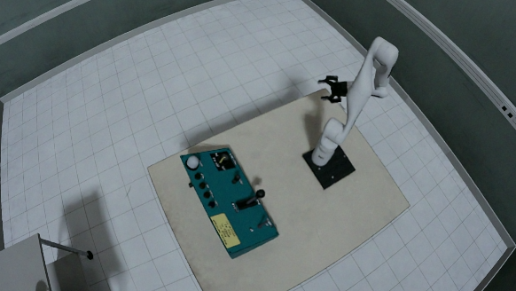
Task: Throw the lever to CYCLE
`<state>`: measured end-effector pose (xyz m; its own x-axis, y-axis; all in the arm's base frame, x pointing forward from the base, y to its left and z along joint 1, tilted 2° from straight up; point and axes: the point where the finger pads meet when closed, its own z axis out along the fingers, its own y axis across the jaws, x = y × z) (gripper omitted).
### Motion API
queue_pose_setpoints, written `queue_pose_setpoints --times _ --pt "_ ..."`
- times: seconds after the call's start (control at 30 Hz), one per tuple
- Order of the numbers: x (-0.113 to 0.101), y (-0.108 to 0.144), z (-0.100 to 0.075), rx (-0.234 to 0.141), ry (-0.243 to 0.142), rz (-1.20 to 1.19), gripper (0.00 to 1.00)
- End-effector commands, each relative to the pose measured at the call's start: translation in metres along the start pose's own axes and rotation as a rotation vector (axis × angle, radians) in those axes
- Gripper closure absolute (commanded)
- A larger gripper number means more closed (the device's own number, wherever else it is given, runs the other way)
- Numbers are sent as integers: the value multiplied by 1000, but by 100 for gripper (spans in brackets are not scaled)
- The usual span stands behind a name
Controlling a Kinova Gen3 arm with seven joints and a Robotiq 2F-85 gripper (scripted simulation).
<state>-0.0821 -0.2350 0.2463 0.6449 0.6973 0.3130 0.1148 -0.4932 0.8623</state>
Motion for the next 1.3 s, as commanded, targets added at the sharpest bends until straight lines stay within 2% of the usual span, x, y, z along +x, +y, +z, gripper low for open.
queue_pose_setpoints --times 0.0,0.47,0.53,0.57,1.03,1.1,1.13,1.27 --pt "3 -11 -16 27 -31 -16 0" --pt "19 -47 -61 119 -120 -40 0" --pt "19 -47 -61 119 -120 -40 0" --pt "24 -55 -69 139 -137 -42 0" --pt "53 -90 -109 238 -212 -37 0" --pt "53 -90 -109 238 -212 -37 0" --pt "60 -97 -116 258 -226 -34 0" --pt "70 -105 -125 284 -243 -27 0"
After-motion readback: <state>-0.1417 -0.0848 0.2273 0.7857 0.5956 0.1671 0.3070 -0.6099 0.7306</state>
